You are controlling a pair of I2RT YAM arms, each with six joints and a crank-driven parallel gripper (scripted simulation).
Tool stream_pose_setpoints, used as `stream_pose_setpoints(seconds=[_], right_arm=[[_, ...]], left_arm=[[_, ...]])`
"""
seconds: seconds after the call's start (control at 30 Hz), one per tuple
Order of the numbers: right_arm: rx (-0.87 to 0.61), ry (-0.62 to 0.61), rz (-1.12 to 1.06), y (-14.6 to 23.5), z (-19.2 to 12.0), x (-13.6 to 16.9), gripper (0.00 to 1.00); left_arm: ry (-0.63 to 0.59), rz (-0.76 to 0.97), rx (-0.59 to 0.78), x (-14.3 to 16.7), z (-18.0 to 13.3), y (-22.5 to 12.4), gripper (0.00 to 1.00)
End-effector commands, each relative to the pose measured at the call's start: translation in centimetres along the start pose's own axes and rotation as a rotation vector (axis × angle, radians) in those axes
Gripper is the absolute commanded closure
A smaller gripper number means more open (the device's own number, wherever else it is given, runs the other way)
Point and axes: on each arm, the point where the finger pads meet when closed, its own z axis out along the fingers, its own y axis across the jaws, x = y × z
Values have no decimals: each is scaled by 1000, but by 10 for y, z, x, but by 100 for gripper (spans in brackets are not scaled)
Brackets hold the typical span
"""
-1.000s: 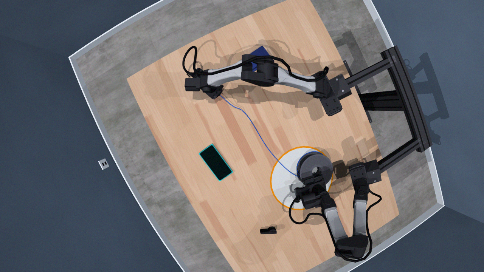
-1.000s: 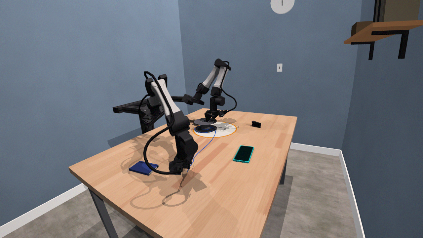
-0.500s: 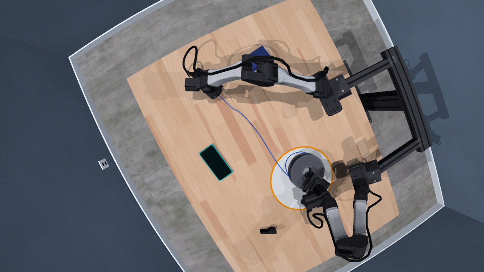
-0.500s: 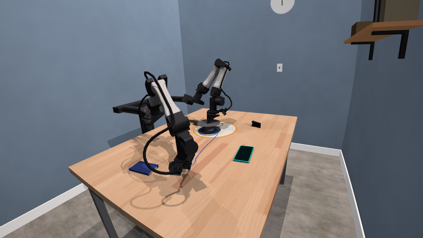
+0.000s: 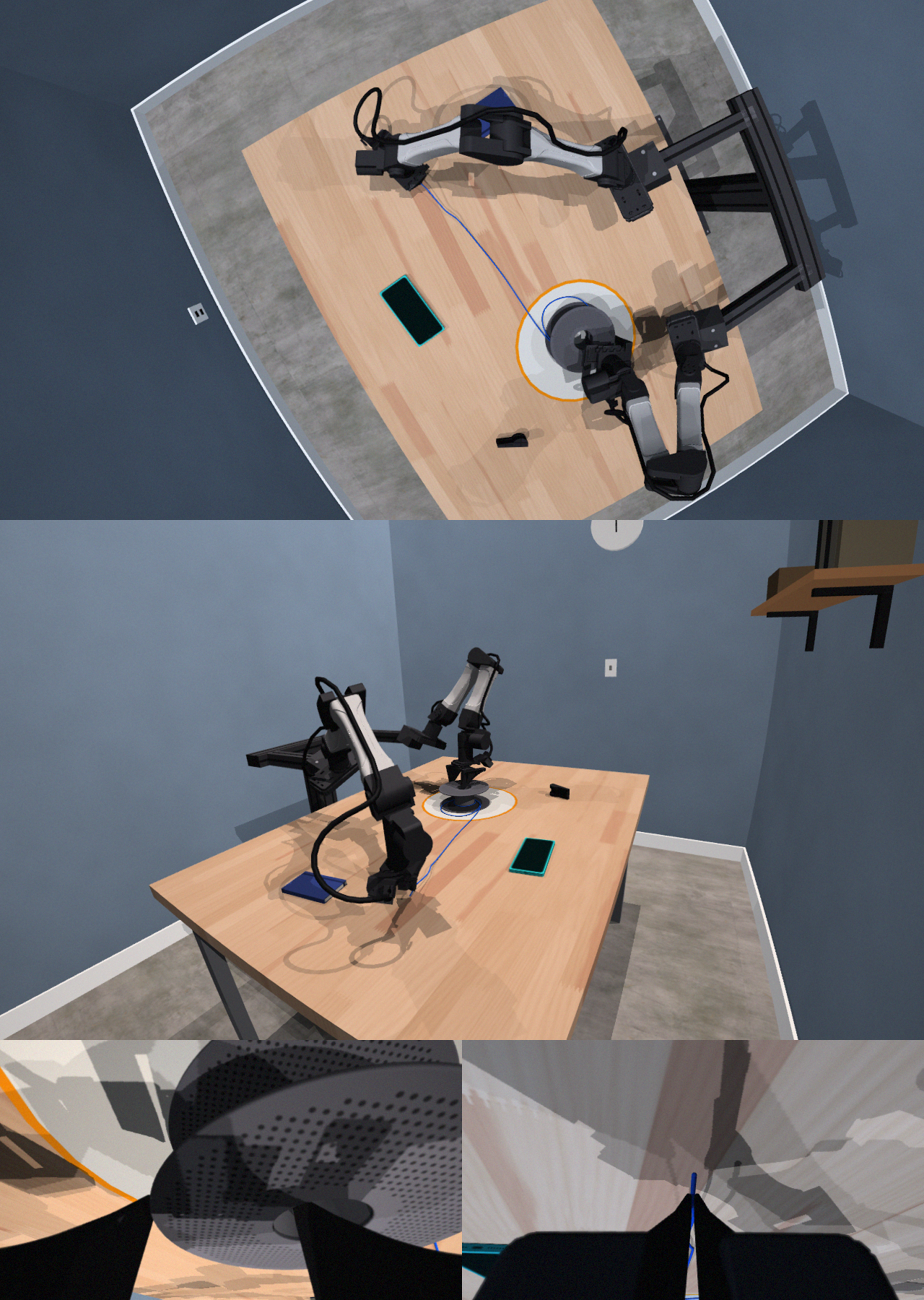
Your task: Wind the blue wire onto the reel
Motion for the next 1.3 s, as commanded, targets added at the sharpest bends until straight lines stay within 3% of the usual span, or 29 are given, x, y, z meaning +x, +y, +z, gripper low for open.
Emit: stream_pose_setpoints(seconds=[0.0,0.3,0.37,0.67,0.8,1.03,1.1,1.13,1.27], right_arm=[[-20,-31,15,7,-13,-10,100],[-20,-31,26,8,-19,-14,100],[-20,-31,20,8,-20,-15,100],[-20,-31,20,7,-21,-16,100],[-20,-31,21,7,-21,-16,100],[-20,-31,21,7,-22,-18,100],[-20,-31,21,7,-22,-18,100],[-20,-31,18,7,-22,-18,100],[-20,-31,19,6,-21,-17,100]], left_arm=[[-49,-65,-6,-4,0,-8,3],[-49,-65,-6,-5,-52,0,3],[-49,-65,-6,5,-52,5,3],[-49,23,-8,-2,-43,0,3],[-48,195,-12,-12,-39,-7,3],[-49,659,-21,-29,-38,-31,3],[-49,659,-21,-29,-38,-31,3],[-48,793,-23,-31,-38,-33,3],[-57,1008,-23,-39,-38,-51,3]])
